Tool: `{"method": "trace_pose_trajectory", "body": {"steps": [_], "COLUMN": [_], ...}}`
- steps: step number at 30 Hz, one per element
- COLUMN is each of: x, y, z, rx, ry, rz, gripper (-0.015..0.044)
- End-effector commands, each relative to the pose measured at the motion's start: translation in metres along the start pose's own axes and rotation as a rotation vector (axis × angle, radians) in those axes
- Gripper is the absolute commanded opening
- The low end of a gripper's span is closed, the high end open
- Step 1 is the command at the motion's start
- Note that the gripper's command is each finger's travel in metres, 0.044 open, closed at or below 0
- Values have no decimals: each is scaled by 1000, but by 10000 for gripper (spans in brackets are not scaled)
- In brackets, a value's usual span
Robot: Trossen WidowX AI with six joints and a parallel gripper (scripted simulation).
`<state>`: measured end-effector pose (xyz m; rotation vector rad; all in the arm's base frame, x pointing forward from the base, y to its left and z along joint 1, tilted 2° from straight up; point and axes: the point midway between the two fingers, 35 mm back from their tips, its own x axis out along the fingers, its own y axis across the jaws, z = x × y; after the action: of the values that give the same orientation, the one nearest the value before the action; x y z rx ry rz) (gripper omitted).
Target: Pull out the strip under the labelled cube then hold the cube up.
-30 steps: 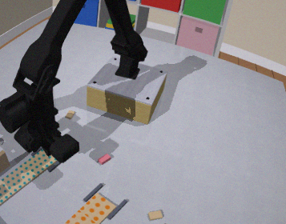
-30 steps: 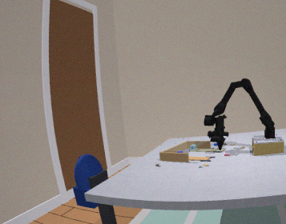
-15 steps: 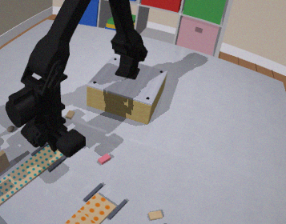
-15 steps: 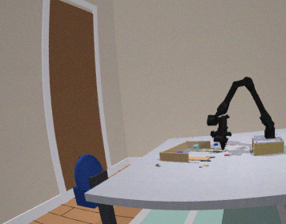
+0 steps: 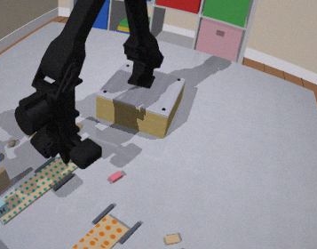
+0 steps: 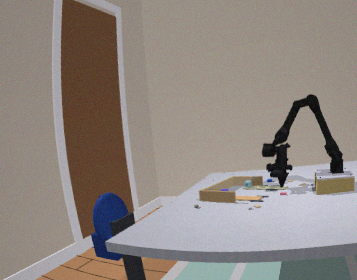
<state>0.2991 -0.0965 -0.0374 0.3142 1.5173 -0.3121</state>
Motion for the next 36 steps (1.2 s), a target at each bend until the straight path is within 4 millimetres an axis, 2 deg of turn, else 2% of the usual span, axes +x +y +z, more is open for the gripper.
{"method": "trace_pose_trajectory", "body": {"steps": [1, 36], "x": [7, 6], "y": [-1, -2], "z": [-16, -62], "rx": [4, 5], "ry": [34, 38], "rz": [-3, -3], "gripper": [0, 0]}}
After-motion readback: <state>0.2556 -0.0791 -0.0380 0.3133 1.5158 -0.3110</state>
